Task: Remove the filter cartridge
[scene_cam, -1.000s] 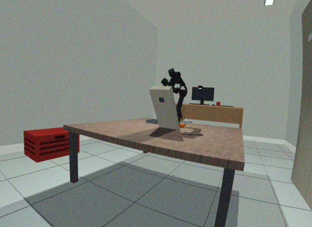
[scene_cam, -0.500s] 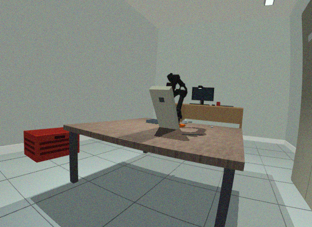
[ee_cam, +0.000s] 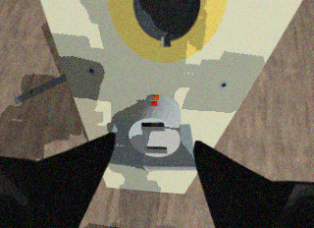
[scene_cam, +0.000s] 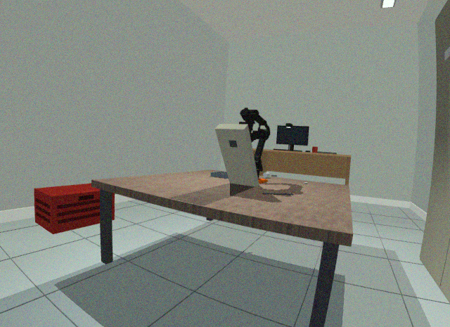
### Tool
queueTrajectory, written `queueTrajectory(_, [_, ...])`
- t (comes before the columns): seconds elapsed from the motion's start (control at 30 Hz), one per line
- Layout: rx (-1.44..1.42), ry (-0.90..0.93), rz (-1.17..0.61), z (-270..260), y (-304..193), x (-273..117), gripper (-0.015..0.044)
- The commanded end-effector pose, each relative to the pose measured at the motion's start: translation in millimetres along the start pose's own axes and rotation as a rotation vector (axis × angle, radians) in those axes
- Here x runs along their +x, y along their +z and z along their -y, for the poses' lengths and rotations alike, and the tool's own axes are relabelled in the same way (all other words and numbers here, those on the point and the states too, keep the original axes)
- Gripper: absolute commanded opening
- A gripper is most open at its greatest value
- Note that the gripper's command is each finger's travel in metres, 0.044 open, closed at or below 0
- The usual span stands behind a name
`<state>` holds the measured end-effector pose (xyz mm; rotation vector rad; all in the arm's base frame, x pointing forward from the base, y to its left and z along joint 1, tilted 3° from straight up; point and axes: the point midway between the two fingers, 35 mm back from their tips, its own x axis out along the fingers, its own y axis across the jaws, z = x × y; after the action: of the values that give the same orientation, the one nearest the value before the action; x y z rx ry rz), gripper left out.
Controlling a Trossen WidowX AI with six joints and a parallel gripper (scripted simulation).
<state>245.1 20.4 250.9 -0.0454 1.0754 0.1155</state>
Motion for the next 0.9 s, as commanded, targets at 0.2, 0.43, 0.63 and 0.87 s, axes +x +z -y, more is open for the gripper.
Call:
queueTrajectory(0.2, [0.004,-0.003,-0.001,0.6,-0.6,16.4,0.0305])
queueTrajectory(0.43, [0.004,-0.003,-0.001,0.5,-1.3,27.5,0.0305])
queueTrajectory(0.63, [0.0,0.0,0.0,0.0,-1.1,26.7,0.0246])
queueTrajectory(0.87, [0.0,0.0,0.0,0.0,-1.1,26.7,0.0199])
